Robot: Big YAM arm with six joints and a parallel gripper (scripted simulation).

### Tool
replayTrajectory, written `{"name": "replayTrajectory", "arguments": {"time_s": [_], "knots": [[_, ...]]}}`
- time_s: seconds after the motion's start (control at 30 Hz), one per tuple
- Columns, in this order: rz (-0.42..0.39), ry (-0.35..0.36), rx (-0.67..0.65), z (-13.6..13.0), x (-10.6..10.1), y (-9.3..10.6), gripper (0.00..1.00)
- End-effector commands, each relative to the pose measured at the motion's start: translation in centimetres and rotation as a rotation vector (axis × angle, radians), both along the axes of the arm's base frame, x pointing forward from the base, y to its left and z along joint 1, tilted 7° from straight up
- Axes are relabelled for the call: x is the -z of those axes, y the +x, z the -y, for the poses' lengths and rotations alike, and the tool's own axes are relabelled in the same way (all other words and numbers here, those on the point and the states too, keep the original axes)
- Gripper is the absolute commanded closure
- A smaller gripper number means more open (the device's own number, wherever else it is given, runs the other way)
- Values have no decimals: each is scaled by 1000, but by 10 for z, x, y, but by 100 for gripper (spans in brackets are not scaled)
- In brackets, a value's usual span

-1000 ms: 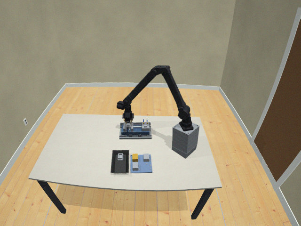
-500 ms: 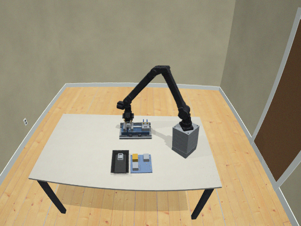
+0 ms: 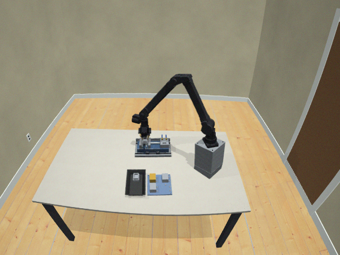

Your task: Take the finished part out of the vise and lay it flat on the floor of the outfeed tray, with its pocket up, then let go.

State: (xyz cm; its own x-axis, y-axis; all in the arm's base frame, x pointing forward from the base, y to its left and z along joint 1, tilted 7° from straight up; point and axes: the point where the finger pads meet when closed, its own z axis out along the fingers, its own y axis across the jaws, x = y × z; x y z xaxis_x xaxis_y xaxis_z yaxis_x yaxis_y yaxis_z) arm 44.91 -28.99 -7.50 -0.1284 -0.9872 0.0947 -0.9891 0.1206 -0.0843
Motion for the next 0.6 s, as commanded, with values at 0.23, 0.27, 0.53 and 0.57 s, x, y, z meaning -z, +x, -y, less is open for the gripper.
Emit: {"name": "replayTrajectory", "arguments": {"time_s": [0.23, 0.27, 0.53, 0.57], "knots": [[4, 1, -2, 3, -1, -2, 100], [4, 1, -2, 3, -1, -2, 100], [17, -7, -2, 3, -17, 0, 100], [19, -9, -2, 3, -19, 1, 100]]}}
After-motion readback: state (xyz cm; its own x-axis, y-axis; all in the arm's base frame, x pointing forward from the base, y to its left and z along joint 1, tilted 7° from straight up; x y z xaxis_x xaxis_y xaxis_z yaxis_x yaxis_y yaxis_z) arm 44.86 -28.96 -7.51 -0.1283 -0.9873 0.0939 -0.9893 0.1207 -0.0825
